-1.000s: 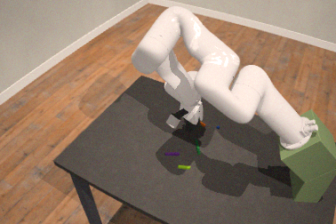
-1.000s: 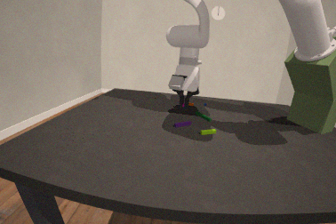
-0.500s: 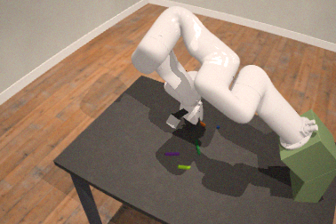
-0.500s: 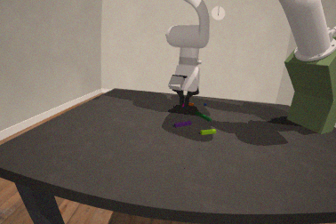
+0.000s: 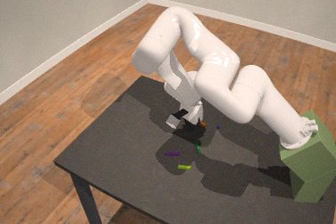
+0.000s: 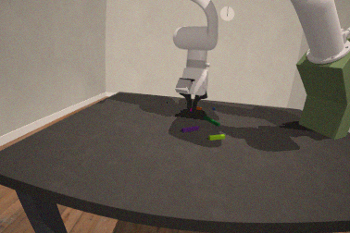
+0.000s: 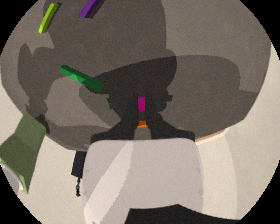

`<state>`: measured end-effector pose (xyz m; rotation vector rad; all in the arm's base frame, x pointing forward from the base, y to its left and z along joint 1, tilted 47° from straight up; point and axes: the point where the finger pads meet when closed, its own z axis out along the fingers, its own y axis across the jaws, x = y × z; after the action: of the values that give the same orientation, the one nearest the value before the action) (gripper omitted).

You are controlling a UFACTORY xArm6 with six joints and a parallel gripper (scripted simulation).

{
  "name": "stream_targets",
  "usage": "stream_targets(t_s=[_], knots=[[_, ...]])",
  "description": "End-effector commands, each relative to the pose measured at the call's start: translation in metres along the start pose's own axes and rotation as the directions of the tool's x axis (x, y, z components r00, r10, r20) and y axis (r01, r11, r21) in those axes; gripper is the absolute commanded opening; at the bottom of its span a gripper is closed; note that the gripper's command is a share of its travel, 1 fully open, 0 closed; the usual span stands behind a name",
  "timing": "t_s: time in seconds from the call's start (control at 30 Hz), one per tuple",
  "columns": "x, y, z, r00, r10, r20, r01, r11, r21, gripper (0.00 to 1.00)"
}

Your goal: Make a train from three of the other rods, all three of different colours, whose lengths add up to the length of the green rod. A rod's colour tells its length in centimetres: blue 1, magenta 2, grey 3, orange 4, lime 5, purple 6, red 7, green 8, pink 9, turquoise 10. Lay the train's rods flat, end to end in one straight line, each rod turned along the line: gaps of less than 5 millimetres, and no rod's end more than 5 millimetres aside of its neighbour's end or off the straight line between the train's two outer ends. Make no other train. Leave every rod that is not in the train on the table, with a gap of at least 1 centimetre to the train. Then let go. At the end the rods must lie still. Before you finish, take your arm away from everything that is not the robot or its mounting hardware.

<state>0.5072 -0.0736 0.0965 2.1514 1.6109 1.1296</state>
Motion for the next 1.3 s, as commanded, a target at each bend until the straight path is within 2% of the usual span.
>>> stream_targets(t_s=[0.0, 0.47, 1.27], knots=[[-0.0001, 0.0008, 0.0020, 1.000, 0.000, 0.000, 0.000, 1.000, -0.002, 0.04], [-0.0001, 0.0008, 0.0104, 1.000, 0.000, 0.000, 0.000, 1.000, -0.002, 0.04], [-0.0001, 0.0008, 0.0106, 1.000, 0.000, 0.000, 0.000, 1.000, -0.002, 0.04]])
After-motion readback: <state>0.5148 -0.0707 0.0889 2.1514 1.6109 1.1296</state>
